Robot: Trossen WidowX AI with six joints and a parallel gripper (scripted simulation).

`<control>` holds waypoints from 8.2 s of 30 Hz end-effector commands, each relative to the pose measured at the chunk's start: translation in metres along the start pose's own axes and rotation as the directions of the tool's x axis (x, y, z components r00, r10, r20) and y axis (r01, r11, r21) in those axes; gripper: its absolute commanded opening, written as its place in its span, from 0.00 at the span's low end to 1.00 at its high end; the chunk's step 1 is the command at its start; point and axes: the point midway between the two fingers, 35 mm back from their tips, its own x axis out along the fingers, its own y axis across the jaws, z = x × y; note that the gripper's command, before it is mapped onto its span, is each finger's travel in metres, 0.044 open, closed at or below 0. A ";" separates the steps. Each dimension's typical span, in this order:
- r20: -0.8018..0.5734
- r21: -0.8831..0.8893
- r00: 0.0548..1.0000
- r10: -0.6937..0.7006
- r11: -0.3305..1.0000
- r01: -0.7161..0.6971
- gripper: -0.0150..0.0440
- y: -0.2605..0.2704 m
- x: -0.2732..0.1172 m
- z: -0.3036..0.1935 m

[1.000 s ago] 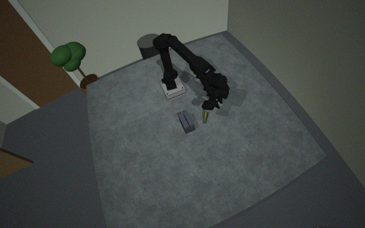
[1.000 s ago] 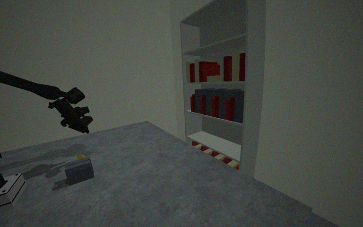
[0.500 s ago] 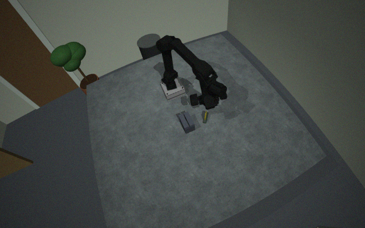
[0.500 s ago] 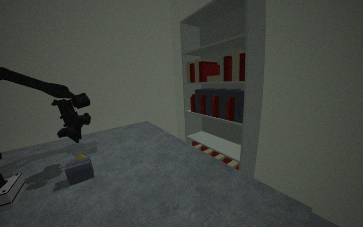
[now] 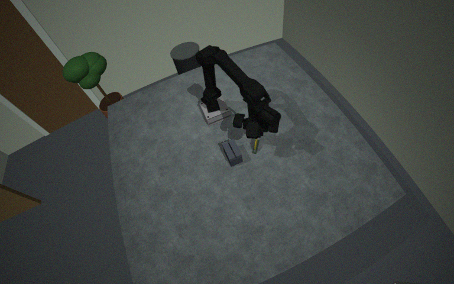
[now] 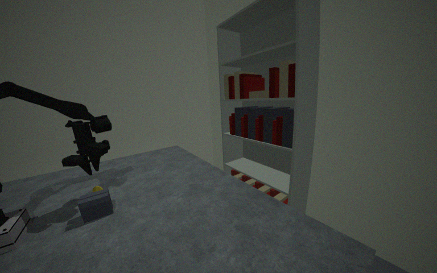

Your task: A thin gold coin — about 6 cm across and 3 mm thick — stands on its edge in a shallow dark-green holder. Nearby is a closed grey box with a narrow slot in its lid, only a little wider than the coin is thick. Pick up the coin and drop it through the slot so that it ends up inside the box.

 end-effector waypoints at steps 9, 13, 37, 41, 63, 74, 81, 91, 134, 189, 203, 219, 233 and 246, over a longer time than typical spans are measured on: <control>-0.008 0.011 1.000 -0.024 1.000 0.024 0.53 -0.005 0.041 -0.001; -0.008 0.011 1.000 -0.024 1.000 0.024 0.53 -0.005 0.044 0.000; -0.008 0.011 1.000 -0.024 1.000 0.024 0.53 -0.004 0.082 0.000; -0.008 0.011 1.000 -0.024 1.000 0.024 0.53 -0.005 0.089 0.000; -0.008 0.011 1.000 -0.024 1.000 0.025 0.25 -0.006 0.104 0.000; -0.008 0.011 1.000 -0.024 1.000 0.024 0.25 -0.004 0.093 0.001; -0.008 0.011 1.000 -0.024 1.000 0.024 0.25 -0.002 0.076 0.002; -0.007 0.012 1.000 -0.024 1.000 0.024 0.25 -0.001 0.051 0.003; -0.007 -0.608 1.000 -0.024 0.794 0.015 0.25 -0.006 0.007 0.003; -0.003 -0.604 0.999 -0.032 0.797 0.024 0.25 -0.096 0.005 0.072; -0.003 -0.607 0.999 -0.032 0.794 0.024 0.25 -0.100 0.005 0.073; -0.004 -0.608 0.999 -0.032 0.794 0.023 0.25 -0.101 0.005 0.074; -0.004 -0.607 0.999 -0.032 0.794 0.023 0.25 -0.103 0.012 0.073; -0.004 -0.612 0.999 -0.032 0.791 0.023 0.25 -0.102 0.018 0.074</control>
